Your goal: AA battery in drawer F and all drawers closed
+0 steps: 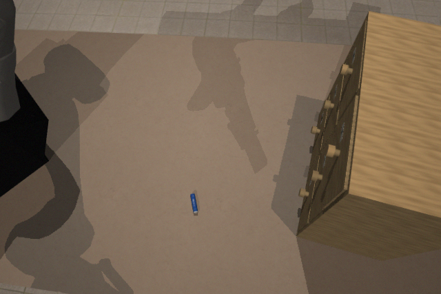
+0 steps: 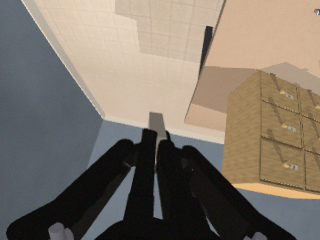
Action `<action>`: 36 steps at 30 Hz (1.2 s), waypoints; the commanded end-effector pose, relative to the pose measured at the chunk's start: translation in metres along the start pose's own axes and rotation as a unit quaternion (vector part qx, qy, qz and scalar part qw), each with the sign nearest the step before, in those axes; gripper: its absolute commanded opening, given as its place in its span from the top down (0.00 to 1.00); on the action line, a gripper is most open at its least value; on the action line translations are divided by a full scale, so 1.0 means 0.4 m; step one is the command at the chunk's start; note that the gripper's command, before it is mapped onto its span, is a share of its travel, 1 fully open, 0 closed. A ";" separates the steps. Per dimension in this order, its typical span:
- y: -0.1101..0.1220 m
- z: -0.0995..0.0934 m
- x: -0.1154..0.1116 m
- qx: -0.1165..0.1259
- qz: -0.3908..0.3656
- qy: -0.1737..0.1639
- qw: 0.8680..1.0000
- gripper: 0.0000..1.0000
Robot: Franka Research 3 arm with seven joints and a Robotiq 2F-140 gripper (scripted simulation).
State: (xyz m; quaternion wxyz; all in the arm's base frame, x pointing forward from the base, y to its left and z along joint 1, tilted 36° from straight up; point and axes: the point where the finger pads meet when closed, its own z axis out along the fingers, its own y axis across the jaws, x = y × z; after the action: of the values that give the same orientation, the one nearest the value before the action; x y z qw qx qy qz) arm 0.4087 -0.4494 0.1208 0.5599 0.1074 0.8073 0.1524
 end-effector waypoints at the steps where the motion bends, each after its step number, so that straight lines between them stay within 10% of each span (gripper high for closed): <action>1: 0.006 -0.021 0.003 -0.025 0.071 0.058 0.995 1.00; 11: 0.001 -0.117 -0.003 -0.036 0.060 0.238 0.969 1.00; 21: -0.001 -0.174 -0.006 -0.045 0.061 0.348 0.934 1.00; 36: -0.003 -0.209 -0.008 -0.049 0.058 0.411 0.908 1.00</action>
State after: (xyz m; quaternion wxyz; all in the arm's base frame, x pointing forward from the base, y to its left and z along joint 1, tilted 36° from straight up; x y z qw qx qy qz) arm 0.3376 -0.4703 0.1514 0.2002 0.0215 0.9526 0.2280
